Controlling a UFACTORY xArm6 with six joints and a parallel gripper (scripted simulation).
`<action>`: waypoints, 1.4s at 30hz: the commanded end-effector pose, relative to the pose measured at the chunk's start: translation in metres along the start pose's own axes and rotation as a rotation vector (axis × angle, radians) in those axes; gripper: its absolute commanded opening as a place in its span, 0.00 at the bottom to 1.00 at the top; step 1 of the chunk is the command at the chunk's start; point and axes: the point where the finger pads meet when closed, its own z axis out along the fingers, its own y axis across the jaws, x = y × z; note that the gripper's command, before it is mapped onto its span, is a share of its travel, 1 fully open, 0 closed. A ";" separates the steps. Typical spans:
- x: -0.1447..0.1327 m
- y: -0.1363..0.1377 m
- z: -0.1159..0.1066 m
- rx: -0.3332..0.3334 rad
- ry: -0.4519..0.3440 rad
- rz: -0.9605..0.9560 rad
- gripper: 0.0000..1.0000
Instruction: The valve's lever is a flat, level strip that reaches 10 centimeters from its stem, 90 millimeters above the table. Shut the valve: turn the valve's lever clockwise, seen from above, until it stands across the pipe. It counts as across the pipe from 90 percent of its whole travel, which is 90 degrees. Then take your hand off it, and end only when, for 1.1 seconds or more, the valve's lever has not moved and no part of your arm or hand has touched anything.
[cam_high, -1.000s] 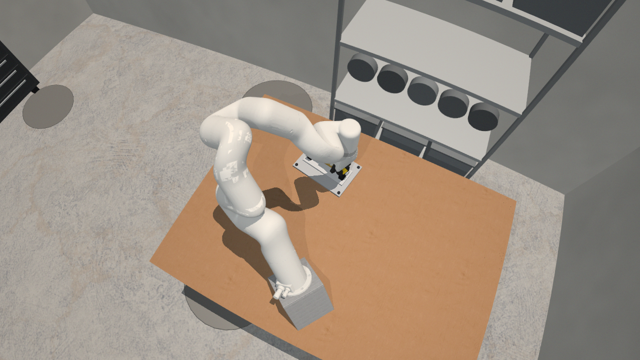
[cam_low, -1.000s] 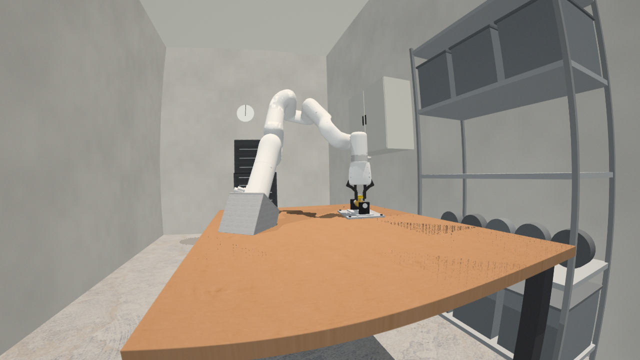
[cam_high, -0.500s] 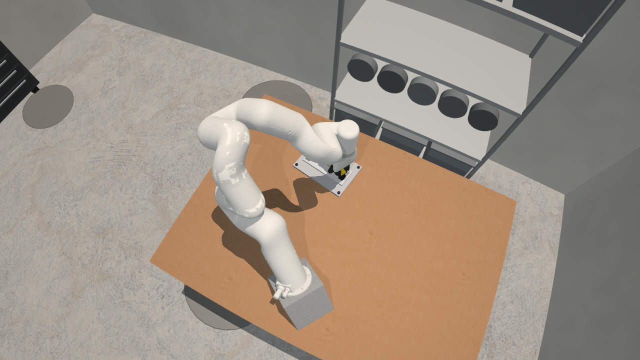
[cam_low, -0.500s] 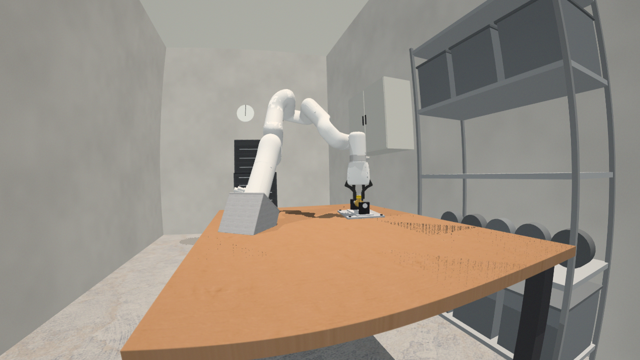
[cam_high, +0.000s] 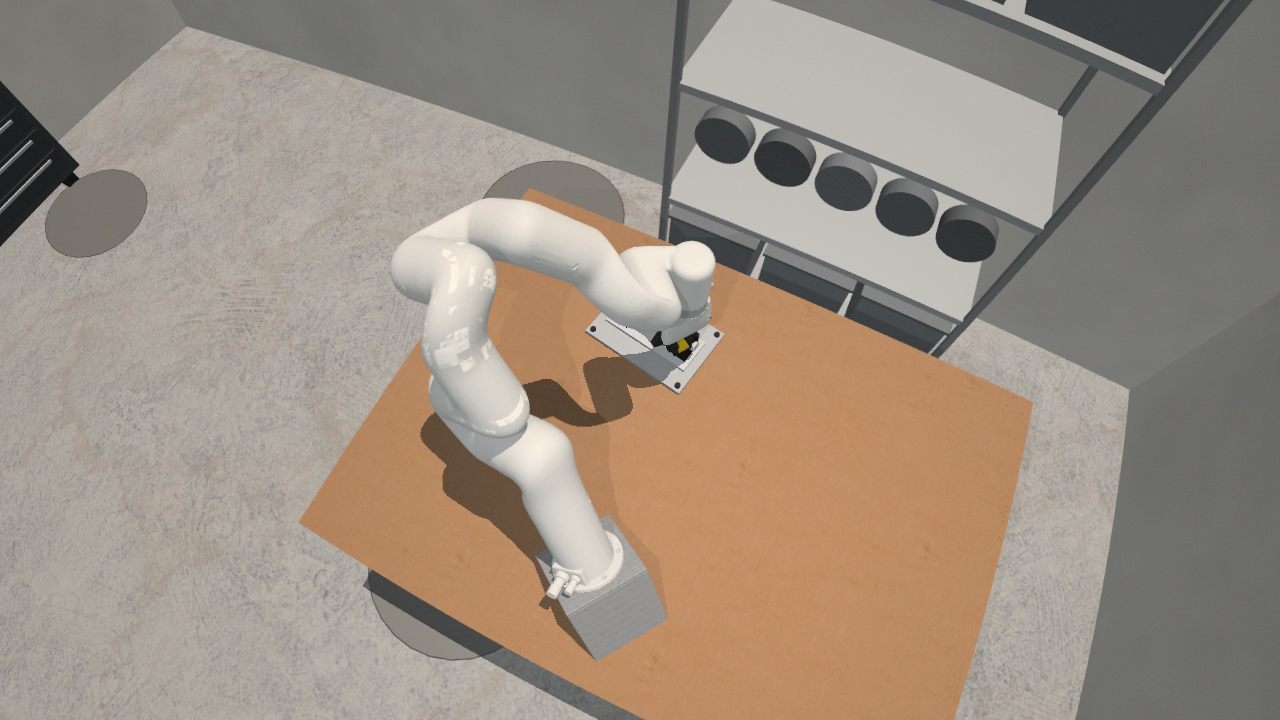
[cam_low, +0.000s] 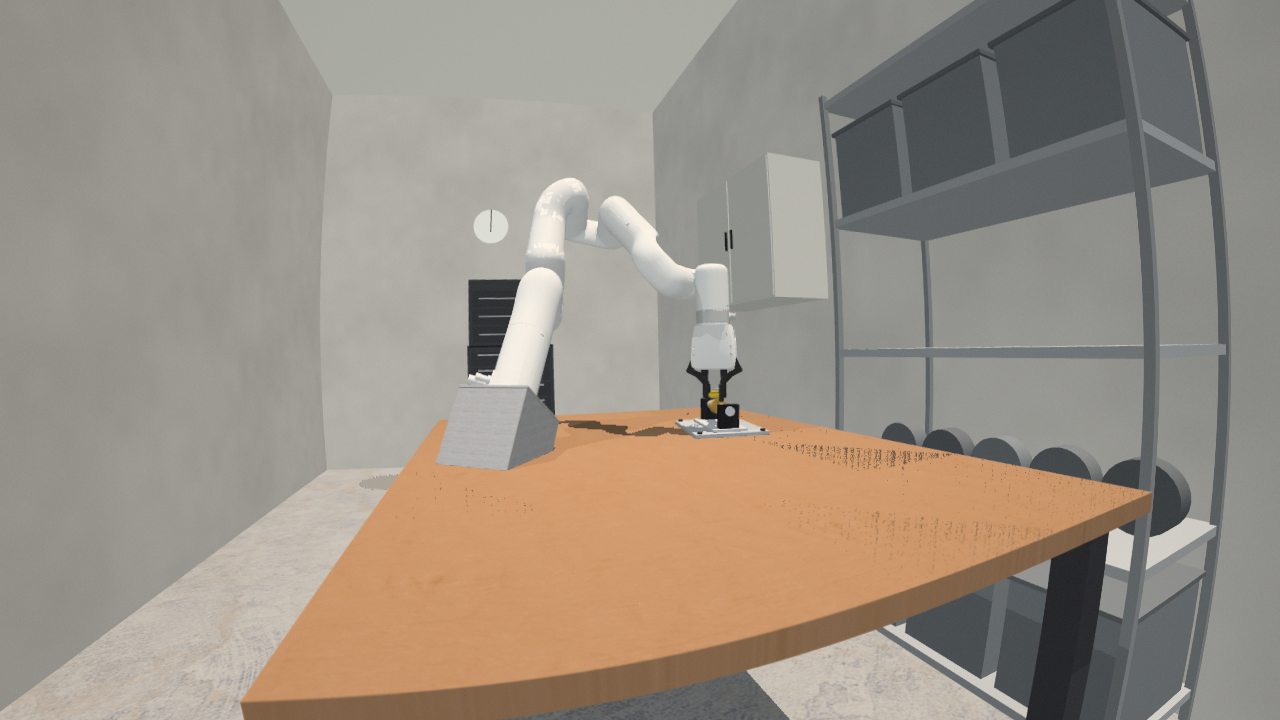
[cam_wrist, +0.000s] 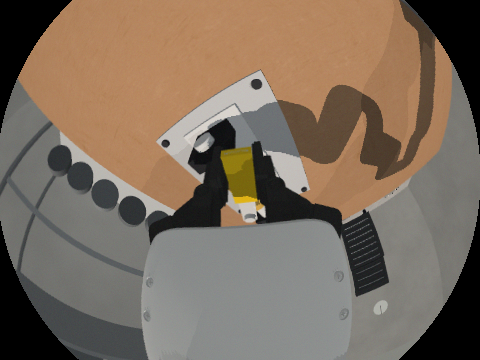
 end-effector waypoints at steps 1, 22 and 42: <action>0.000 0.004 -0.001 -0.004 -0.002 0.028 0.00; -0.001 0.014 -0.001 -0.004 -0.002 0.158 0.00; -0.003 0.023 -0.001 -0.004 -0.002 0.264 0.00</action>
